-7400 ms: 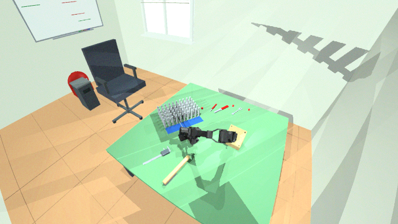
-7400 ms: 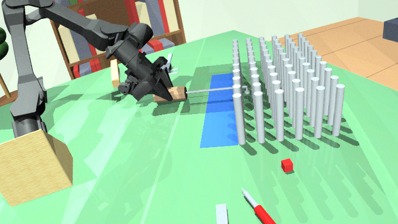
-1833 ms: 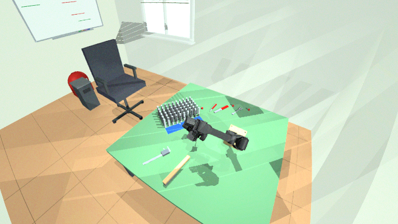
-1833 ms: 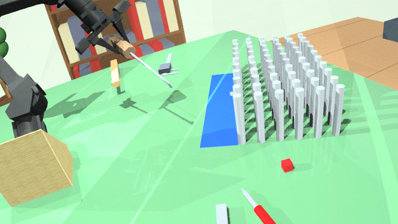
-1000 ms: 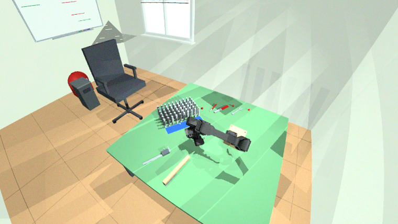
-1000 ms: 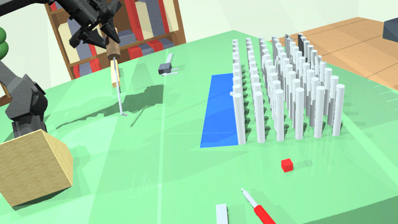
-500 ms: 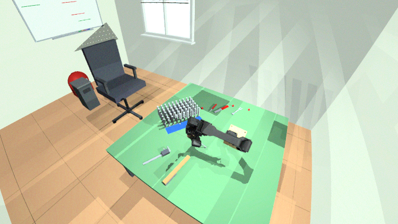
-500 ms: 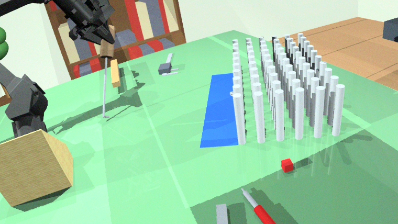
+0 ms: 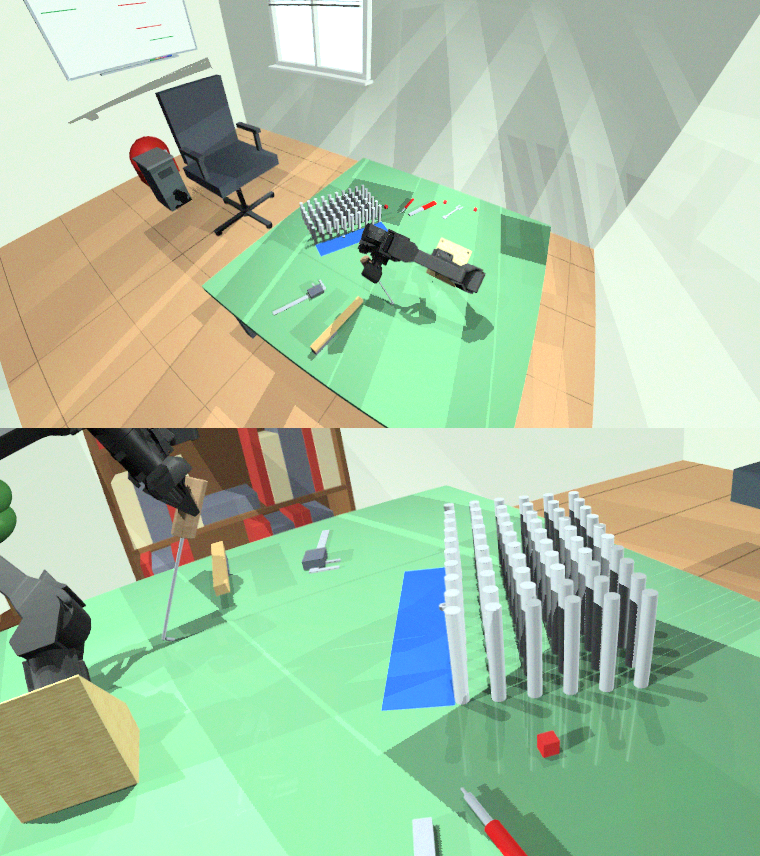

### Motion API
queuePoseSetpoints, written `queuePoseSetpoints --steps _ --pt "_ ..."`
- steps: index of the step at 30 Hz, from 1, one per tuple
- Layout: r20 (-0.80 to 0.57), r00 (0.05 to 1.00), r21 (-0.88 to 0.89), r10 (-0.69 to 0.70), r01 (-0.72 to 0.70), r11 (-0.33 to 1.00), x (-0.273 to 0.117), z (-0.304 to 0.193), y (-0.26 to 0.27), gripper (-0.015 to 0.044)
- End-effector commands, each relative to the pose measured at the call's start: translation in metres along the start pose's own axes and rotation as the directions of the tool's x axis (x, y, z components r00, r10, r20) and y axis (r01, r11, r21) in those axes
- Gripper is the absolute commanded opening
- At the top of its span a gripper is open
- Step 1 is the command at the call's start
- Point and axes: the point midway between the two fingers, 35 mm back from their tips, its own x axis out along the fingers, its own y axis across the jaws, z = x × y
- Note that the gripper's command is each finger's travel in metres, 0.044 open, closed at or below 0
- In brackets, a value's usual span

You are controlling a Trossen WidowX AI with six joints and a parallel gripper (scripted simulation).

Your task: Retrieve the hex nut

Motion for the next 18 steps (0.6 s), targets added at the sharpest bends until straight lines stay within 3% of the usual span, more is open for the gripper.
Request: queuePoseSetpoints --steps 1,18 --pt "-0.026 0.999 0.135 0.045 -0.041 0.990 -0.001 -0.010 0.008 0.0000" --pt "-0.127 0.970 0.625 0.208 -0.084 0.776 -0.009 -0.045 0.037 0.0000"
